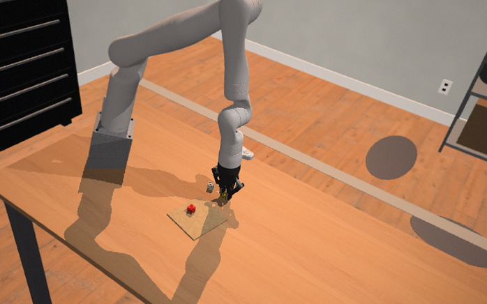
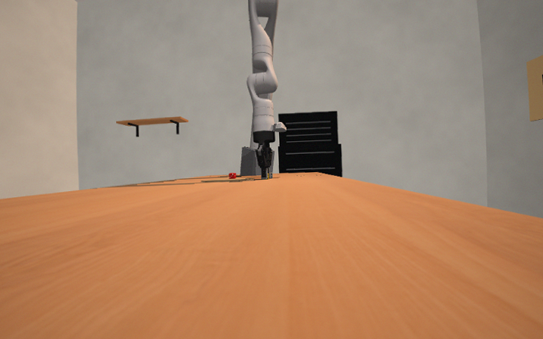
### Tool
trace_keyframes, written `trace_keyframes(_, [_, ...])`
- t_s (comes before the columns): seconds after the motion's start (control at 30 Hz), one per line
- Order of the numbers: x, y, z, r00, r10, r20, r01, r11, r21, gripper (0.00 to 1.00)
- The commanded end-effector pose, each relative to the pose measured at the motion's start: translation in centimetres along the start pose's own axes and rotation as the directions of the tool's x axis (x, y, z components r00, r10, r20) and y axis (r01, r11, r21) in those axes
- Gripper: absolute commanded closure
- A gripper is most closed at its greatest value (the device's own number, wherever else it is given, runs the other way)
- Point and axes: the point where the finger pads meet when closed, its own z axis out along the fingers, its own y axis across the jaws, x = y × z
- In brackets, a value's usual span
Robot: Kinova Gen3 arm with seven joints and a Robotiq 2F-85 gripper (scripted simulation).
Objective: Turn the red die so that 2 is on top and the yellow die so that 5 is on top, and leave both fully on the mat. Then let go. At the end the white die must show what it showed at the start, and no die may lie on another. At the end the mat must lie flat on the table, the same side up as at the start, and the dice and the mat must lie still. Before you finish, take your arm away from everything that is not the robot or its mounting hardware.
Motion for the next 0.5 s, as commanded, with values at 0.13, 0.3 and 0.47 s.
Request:
trace_keyframes(0.13, [0.0,0.1,0.0,1.0,0.0,0.0,0.0,1.0,-0.001,0.85])
trace_keyframes(0.3, [0.0,0.1,-0.6,1.0,0.0,0.0,0.0,1.0,-0.001,0.85])
trace_keyframes(0.47, [0.0,0.1,-3.1,1.0,0.0,0.0,0.0,1.0,-0.001,0.85])
